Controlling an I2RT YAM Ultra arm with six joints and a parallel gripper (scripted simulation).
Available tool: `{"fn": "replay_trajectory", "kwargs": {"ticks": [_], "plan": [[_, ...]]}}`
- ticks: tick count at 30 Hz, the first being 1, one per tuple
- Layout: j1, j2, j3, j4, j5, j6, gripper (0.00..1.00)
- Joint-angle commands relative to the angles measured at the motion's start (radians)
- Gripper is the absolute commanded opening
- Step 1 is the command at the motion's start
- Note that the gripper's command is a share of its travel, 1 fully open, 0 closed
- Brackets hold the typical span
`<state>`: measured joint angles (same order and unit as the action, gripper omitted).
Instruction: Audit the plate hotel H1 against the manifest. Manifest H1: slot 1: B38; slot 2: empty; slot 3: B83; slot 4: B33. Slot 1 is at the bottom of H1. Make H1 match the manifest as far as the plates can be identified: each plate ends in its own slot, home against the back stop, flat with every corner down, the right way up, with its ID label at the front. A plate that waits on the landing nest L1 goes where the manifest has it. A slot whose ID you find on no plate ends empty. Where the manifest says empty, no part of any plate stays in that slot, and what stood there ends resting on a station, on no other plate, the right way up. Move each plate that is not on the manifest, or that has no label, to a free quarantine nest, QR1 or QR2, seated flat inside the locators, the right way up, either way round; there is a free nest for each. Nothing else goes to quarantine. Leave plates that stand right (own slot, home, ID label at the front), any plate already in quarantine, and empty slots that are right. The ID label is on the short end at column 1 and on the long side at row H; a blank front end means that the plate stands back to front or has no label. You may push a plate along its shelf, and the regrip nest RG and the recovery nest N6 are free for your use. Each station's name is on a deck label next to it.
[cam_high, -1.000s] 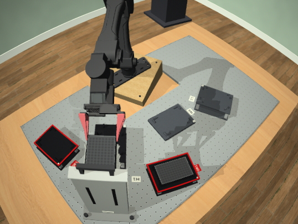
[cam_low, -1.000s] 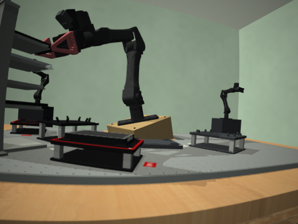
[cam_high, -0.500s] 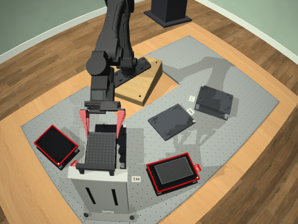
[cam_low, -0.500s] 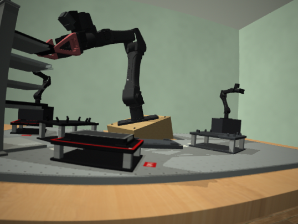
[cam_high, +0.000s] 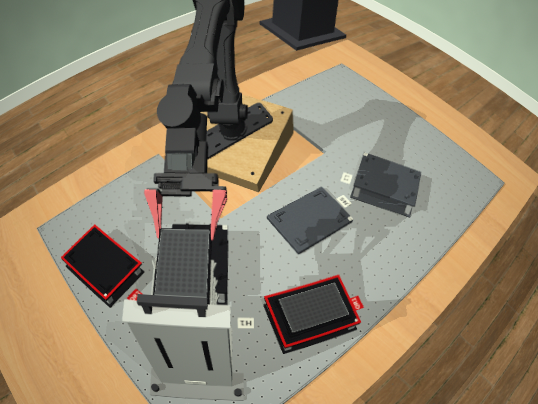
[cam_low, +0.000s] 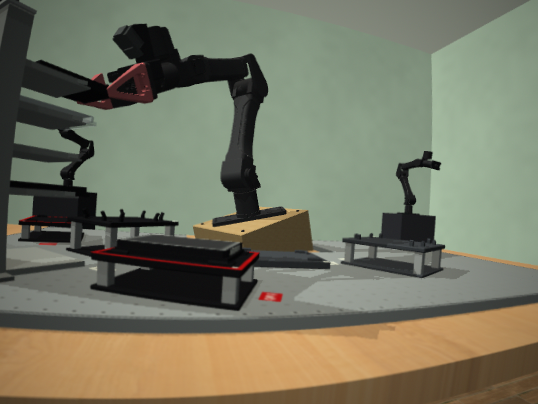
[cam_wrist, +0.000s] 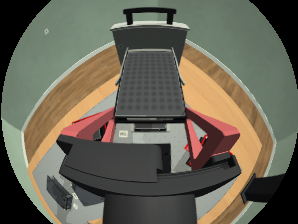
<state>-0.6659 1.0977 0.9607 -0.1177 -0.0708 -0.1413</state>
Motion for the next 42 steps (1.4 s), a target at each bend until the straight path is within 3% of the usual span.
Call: {"fn": "replay_trajectory", "kwargs": {"ticks": [1,42], "plan": [[-0.002,-0.018,-0.002,-0.002,-0.004,-0.001,0.86],[-0.042,-0.22,-0.136,-0.073,-0.043,-0.011,0.86]]}}
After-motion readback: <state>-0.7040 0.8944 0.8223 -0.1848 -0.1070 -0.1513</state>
